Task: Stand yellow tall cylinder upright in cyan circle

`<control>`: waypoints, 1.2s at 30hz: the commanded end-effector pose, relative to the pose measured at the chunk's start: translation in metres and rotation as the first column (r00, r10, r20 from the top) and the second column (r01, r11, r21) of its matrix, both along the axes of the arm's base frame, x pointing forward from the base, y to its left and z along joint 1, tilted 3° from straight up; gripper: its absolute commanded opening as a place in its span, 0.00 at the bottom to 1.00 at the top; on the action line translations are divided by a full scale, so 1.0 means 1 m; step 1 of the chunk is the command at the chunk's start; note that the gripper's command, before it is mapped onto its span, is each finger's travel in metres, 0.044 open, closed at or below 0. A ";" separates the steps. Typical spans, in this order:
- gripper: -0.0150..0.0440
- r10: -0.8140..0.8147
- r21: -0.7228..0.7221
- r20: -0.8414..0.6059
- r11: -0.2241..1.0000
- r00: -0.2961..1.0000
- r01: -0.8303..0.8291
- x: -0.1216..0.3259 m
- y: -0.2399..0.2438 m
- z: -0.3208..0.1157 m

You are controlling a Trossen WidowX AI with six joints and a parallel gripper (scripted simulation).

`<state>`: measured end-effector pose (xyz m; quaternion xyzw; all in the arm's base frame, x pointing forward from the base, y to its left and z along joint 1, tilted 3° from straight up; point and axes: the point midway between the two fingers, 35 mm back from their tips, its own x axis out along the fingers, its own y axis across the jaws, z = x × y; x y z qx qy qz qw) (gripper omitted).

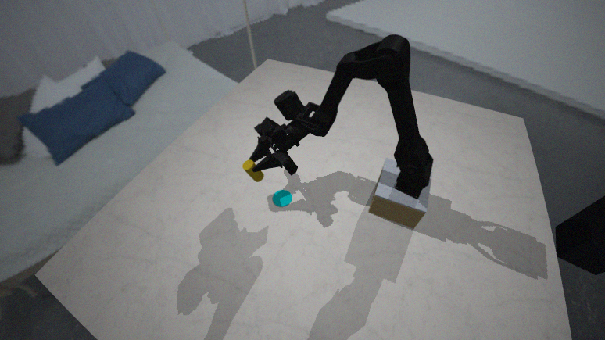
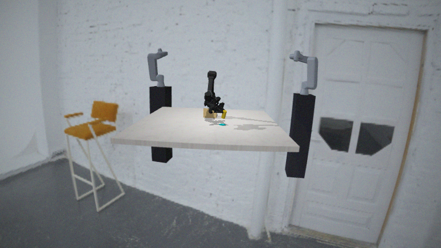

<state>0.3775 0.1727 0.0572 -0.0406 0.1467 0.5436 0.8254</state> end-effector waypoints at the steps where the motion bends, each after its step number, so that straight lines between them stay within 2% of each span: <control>1: 0.43 0.008 0.020 0.002 1.000 1.000 -0.008 -0.004 -0.002 0.000; 36: 0.43 0.075 0.134 0.095 0.987 0.993 -0.088 -0.033 -0.017 0.011</control>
